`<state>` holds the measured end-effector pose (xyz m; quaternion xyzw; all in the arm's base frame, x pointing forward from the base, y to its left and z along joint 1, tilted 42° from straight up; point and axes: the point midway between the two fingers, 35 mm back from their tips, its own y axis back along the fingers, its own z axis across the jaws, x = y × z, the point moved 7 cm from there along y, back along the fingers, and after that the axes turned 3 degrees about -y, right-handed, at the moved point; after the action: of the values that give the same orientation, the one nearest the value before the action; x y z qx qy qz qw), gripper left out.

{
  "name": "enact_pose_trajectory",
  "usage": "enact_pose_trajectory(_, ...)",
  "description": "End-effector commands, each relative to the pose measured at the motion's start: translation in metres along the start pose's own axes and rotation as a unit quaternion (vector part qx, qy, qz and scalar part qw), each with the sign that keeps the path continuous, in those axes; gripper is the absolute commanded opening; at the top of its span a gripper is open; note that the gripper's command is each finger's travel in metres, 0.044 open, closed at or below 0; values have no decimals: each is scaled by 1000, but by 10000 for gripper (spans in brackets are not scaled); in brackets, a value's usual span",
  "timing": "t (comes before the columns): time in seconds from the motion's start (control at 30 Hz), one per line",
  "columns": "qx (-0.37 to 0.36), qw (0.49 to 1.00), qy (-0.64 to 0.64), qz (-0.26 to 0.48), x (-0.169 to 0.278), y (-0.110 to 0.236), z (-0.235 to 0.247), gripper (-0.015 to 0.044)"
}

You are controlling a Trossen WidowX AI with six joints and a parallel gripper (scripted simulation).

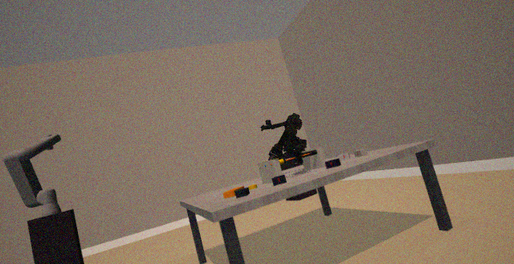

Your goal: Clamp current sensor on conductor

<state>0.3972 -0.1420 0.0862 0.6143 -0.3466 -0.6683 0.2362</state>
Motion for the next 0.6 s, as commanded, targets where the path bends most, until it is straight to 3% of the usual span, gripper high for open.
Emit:
enact_pose_trajectory(0.0,0,1000,0,0,0,0,0,185)
enact_pose_trajectory(0.4,0,1000,0,0,0,0,0,105)
enact_pose_trajectory(0.53,19,1000,4,-1,1,0,1,0)
enact_pose_trajectory(0.57,28,1000,6,-2,2,0,2,0)
